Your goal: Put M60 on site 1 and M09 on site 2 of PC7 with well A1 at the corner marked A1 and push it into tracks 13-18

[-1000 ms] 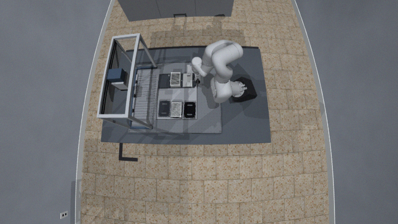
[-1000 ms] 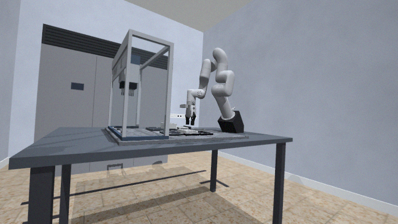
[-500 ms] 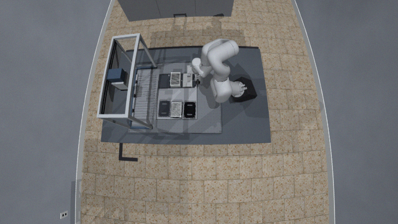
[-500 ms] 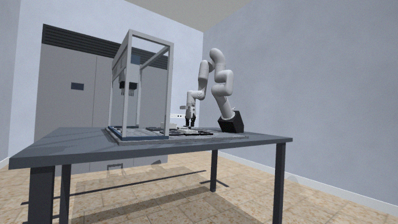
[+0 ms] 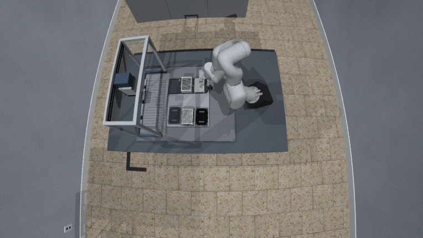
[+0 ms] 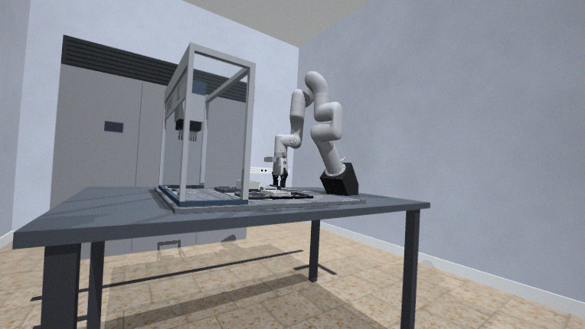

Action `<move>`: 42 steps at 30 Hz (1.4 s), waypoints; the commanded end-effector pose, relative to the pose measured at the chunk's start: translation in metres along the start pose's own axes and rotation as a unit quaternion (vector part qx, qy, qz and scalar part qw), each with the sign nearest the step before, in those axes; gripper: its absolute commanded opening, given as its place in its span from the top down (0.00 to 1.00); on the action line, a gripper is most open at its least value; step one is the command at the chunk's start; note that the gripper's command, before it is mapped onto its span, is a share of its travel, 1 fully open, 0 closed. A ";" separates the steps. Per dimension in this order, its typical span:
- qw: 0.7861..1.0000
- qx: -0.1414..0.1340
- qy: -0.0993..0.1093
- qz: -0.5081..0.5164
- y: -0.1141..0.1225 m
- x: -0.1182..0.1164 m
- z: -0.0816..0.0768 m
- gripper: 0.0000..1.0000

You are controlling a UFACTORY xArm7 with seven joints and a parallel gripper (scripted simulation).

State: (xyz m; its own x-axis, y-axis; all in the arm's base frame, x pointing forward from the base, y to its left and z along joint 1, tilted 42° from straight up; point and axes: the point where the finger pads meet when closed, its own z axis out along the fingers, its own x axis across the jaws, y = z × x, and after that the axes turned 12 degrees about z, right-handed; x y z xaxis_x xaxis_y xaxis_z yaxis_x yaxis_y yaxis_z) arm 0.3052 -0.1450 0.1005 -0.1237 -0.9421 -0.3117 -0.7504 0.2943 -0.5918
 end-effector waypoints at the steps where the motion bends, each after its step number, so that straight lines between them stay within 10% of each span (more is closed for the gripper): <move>1: 1.000 0.002 0.001 0.000 -0.001 0.001 0.001 0.18; 42: 1.000 0.002 0.001 0.000 -0.014 -0.002 0.012 0.18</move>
State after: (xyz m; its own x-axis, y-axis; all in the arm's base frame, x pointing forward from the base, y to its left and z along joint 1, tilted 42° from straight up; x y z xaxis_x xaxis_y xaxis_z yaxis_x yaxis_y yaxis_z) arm 0.3209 -0.1437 0.0980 -0.1237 -0.9418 -0.3127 -0.7507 0.2949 -0.5911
